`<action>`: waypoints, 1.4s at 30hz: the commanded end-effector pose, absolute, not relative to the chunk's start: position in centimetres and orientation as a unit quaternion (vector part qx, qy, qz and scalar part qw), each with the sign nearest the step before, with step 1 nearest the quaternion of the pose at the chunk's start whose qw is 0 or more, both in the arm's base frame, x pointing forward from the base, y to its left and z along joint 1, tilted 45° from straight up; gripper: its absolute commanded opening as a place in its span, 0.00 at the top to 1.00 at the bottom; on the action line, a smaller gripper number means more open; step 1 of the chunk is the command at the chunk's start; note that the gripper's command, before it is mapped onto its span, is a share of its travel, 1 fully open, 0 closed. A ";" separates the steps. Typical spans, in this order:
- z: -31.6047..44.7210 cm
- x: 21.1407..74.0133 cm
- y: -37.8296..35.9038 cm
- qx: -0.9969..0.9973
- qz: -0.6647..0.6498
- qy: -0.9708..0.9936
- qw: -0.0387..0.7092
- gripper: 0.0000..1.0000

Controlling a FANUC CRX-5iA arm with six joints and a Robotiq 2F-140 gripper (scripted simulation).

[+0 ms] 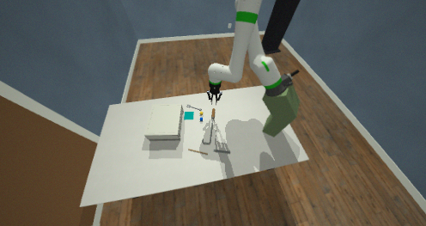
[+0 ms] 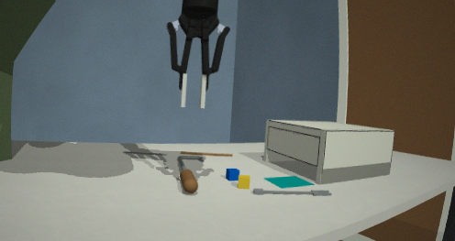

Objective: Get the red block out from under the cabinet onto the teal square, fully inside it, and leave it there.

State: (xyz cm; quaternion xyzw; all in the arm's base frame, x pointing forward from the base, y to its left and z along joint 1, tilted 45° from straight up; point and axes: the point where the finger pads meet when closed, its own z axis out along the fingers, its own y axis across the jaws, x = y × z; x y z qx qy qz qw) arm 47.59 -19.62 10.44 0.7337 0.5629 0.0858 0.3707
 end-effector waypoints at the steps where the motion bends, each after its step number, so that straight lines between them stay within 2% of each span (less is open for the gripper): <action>1: 10.5 47.6 -19.6 0.734 0.086 0.563 0.371 0.67; 42: 10.1 47.9 -19.8 0.734 0.086 0.563 0.371 0.67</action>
